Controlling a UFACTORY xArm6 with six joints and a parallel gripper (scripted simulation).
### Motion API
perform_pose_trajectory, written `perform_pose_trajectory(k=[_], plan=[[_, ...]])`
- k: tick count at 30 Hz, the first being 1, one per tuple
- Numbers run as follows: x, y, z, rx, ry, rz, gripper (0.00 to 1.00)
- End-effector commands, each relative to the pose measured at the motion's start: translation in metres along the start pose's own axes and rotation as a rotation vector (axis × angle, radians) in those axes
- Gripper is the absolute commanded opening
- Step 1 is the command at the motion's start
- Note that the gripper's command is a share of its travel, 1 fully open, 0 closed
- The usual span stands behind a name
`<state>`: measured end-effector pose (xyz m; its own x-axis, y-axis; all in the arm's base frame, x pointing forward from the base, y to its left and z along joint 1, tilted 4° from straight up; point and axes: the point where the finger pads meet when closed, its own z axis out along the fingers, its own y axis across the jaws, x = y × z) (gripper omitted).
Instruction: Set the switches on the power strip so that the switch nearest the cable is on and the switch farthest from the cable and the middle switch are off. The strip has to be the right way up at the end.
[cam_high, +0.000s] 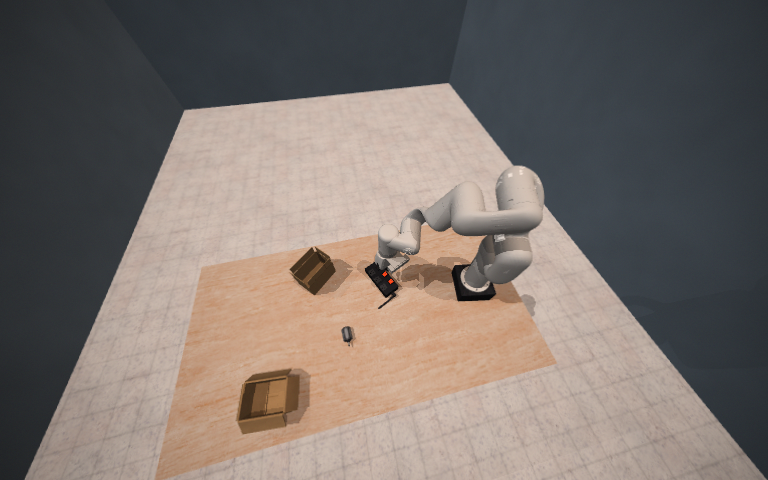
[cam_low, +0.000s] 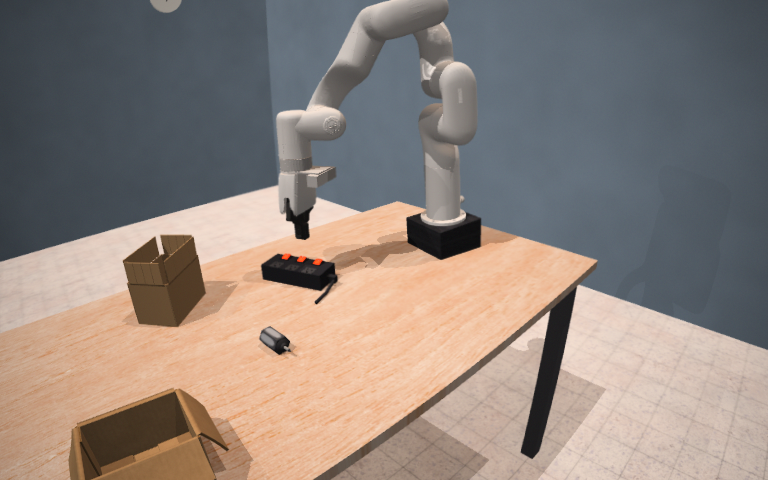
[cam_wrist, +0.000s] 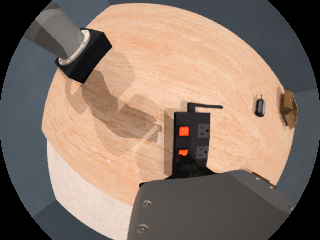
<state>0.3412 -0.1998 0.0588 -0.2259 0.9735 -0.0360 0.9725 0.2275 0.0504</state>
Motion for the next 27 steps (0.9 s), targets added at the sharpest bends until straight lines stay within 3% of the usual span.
perform_pose_trajectory(k=[1, 27], plan=[[-0.0010, 0.0010, -0.0011, -0.003, -0.003, 0.000, 0.00], [-0.0011, 0.0010, 0.0015, -0.003, -0.002, 0.000, 0.00]])
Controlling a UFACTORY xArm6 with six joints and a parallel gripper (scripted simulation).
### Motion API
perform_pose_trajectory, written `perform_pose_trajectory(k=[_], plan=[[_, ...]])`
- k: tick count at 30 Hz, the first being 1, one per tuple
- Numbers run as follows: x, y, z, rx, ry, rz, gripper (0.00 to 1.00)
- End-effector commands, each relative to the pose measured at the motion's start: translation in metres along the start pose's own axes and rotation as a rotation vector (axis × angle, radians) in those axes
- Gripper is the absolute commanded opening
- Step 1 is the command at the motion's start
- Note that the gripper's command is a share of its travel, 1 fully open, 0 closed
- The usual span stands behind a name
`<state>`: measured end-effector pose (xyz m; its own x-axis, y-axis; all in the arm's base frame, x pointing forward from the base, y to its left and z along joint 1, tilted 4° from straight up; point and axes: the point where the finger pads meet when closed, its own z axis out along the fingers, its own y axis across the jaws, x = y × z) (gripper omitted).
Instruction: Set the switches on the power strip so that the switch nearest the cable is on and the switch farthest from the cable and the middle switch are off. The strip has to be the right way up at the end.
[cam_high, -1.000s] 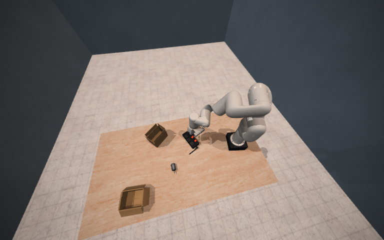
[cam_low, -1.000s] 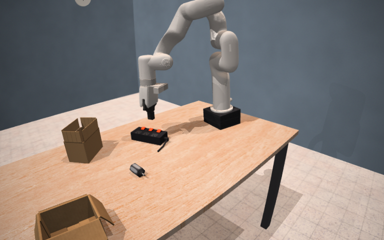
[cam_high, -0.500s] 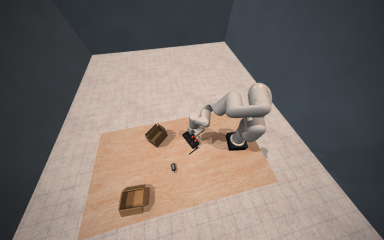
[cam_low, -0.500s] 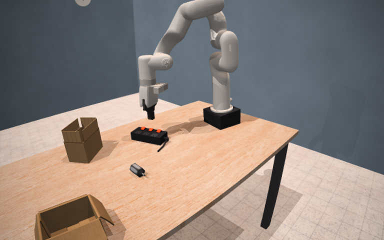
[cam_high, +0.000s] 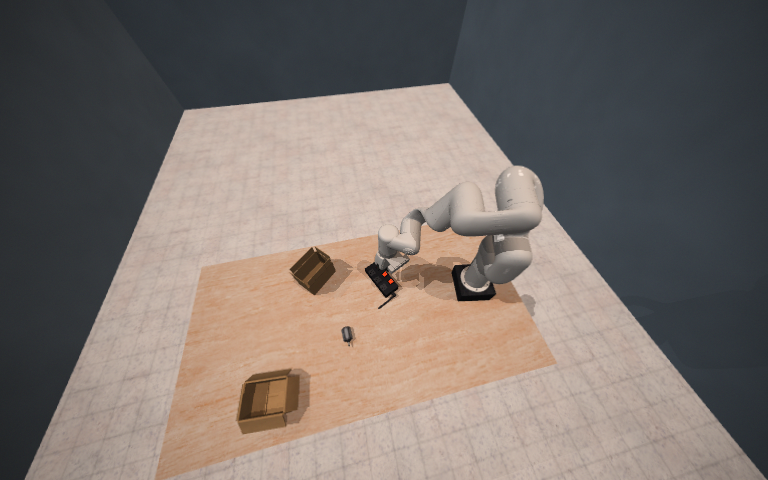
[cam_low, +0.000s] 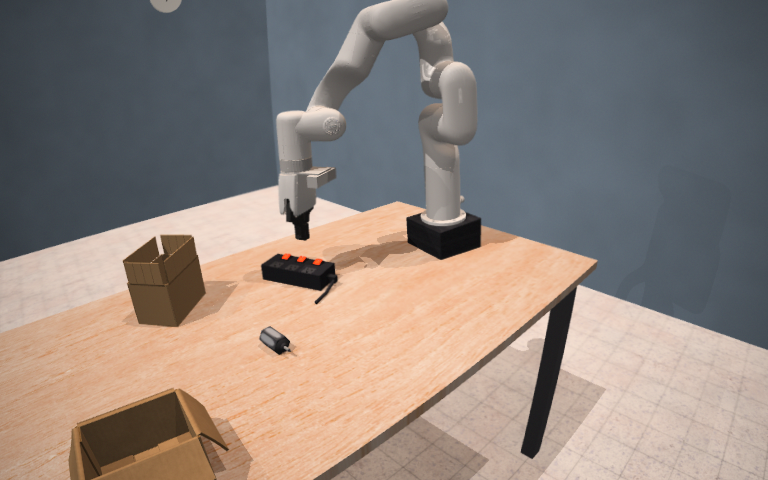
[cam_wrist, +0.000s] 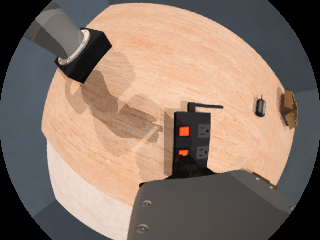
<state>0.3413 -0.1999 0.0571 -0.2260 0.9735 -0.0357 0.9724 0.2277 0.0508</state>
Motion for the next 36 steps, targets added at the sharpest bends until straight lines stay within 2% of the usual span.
perform_pose_trajectory(k=[1, 36], plan=[[-0.001, 0.001, 0.000, -0.003, -0.002, 0.000, 0.00], [-0.002, 0.001, 0.037, -0.003, -0.002, 0.000, 0.00]])
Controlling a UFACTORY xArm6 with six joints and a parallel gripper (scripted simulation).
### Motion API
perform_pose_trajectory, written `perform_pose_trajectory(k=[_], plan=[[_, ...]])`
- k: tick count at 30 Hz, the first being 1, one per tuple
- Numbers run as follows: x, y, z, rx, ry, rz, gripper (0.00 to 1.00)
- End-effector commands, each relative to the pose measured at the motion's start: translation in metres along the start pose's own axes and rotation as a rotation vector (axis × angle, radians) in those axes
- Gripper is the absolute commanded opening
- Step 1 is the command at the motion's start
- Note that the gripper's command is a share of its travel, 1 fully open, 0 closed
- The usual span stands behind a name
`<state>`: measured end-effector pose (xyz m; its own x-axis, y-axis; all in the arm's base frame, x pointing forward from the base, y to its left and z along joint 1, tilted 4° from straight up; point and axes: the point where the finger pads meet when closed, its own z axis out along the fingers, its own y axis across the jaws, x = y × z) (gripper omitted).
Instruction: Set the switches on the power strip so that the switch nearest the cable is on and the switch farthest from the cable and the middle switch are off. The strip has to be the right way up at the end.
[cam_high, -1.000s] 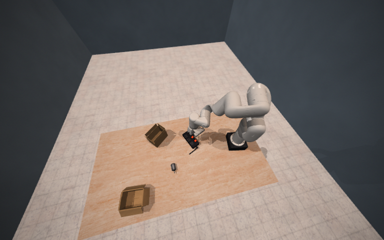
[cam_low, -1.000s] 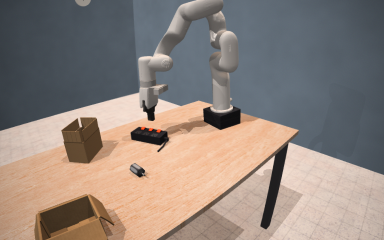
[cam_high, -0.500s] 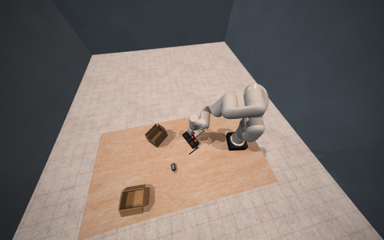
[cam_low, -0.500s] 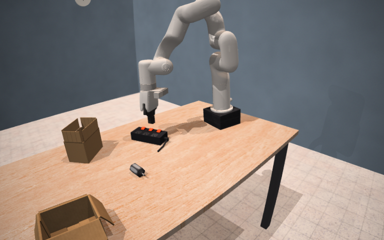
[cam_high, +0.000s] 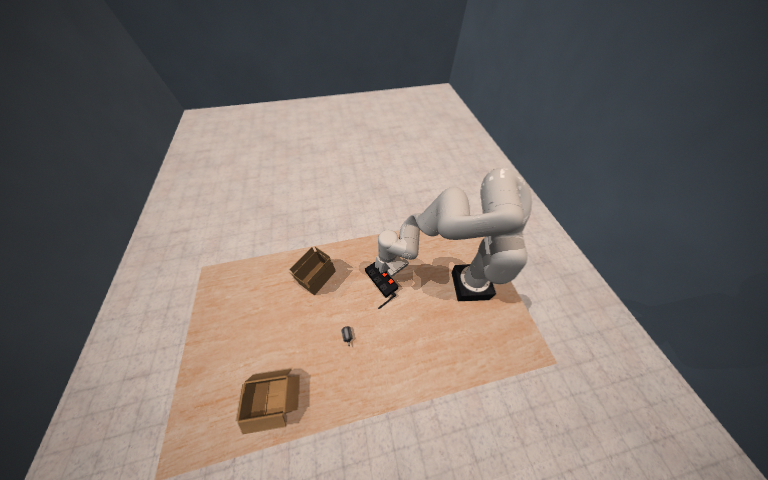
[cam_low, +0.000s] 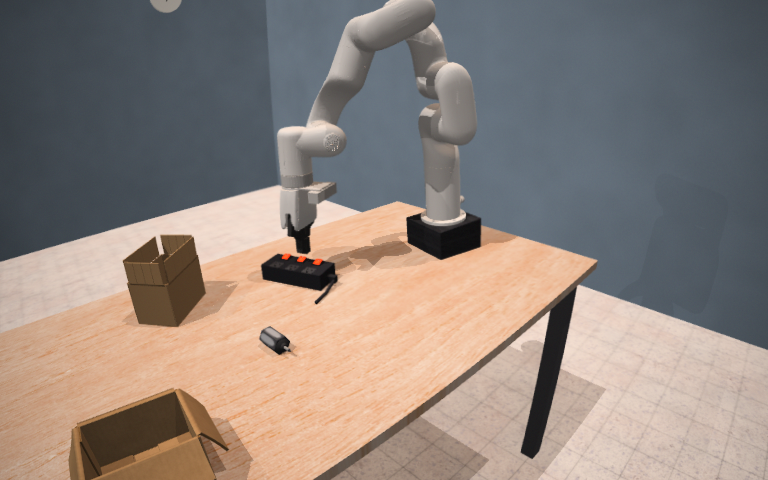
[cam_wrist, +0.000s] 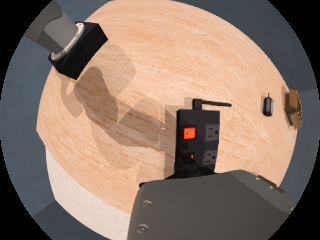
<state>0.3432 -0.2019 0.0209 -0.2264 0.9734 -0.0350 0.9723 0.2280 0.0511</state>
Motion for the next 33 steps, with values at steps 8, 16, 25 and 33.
perform_pose_trajectory(k=[8, 16, 25, 33], plan=[[-0.0013, 0.0011, 0.0045, -0.003, -0.003, 0.000, 0.00], [-0.0013, 0.0011, 0.0060, -0.003, -0.003, 0.000, 0.00], [-0.0013, 0.0011, 0.0060, -0.003, -0.003, 0.000, 0.00], [-0.0013, 0.0011, 0.0060, -0.003, -0.003, 0.000, 0.00]])
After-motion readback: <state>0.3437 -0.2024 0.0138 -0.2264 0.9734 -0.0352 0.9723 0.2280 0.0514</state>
